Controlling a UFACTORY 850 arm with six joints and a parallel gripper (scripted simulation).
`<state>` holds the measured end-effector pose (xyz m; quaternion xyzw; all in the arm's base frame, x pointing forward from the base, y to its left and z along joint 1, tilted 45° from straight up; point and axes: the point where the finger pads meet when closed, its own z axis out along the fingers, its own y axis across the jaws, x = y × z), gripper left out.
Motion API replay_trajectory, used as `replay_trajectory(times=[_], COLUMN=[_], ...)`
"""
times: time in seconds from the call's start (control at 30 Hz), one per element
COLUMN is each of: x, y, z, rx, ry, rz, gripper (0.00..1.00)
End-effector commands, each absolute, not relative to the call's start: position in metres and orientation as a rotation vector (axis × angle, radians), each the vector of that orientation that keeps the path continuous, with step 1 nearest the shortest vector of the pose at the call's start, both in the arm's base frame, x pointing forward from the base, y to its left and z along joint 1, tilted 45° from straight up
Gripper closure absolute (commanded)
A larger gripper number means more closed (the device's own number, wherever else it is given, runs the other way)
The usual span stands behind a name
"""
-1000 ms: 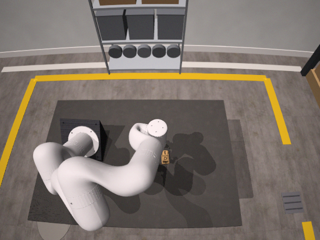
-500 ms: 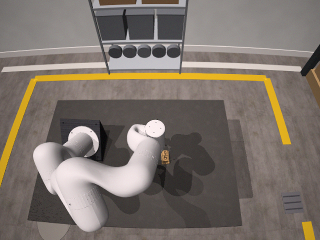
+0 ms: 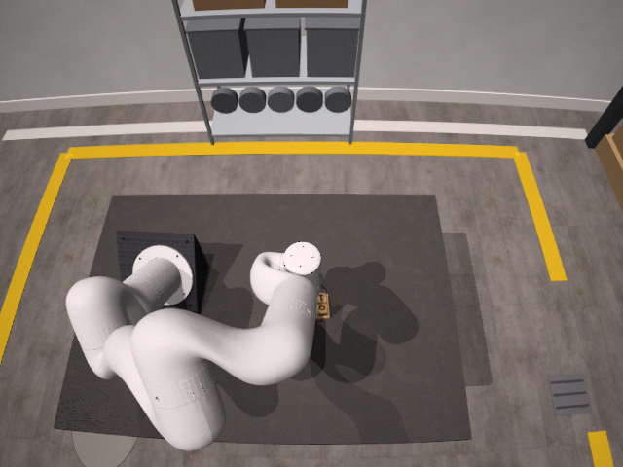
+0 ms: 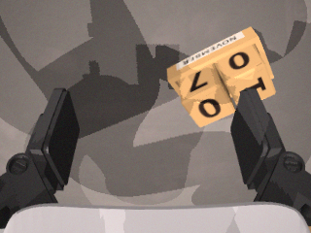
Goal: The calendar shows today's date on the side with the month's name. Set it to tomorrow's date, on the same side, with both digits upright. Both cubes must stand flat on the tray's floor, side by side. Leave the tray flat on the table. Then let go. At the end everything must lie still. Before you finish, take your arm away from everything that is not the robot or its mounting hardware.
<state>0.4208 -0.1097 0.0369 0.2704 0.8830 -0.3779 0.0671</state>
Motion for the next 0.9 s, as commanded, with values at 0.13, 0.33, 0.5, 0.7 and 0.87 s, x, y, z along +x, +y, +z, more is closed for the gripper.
replay_trajectory(times=[0.13, 0.33, 0.5, 0.7, 0.87], x=[0.4207, 0.4206, 0.4206, 0.4206, 0.4206], y=[-0.1234, -0.1241, -0.1241, -0.1241, -0.1241], z=[0.0232, 0.0225, 0.0225, 0.0225, 0.0225], rx=[0.814, 0.814, 0.814, 0.814, 0.814], ry=[2.658, 2.658, 2.658, 2.658, 2.658], rz=[-1.137, -1.137, -1.137, -1.137, -1.137], gripper=[0.0, 0.0, 0.0, 0.0, 0.0])
